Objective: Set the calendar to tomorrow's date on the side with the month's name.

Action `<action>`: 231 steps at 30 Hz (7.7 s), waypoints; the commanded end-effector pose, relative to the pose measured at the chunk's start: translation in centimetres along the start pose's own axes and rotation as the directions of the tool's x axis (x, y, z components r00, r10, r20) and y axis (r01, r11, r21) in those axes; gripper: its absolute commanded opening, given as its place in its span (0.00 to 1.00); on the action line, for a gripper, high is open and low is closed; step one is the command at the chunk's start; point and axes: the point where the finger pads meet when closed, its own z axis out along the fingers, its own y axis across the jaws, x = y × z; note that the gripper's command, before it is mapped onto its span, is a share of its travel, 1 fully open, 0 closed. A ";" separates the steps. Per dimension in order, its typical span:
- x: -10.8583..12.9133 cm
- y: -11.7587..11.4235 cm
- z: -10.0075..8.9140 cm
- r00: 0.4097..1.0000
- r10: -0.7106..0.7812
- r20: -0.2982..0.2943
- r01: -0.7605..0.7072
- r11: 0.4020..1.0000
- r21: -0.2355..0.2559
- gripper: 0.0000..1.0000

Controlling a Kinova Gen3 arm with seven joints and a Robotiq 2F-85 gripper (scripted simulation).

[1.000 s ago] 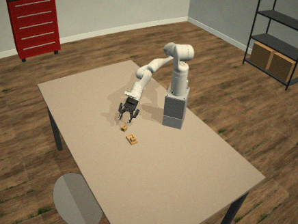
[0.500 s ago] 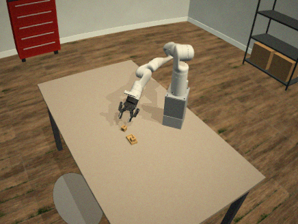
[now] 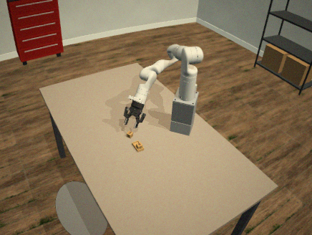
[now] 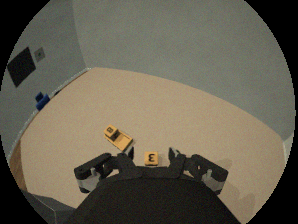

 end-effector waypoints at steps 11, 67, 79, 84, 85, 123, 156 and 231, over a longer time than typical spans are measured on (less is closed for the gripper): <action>0.7 -0.3 0.1 0.995 -0.017 0.101 0.017 1.000 0.003 0.67; 1.0 0.0 0.1 0.912 -0.006 0.411 0.013 1.000 -0.013 0.67; 0.9 0.1 0.3 0.831 -0.002 0.556 0.008 1.000 -0.009 0.67; 1.3 0.0 0.2 0.793 -0.002 0.609 0.013 1.000 -0.013 0.67; 1.3 0.0 0.2 0.789 -0.002 0.614 0.013 1.000 -0.014 0.67; 2.0 0.0 -0.7 0.784 -0.008 0.621 0.019 1.000 -0.011 0.46; 2.0 0.0 -0.7 0.784 -0.008 0.621 0.019 1.000 -0.011 0.46; -1.1 0.1 3.4 0.784 -0.008 0.621 0.019 1.000 -0.011 0.46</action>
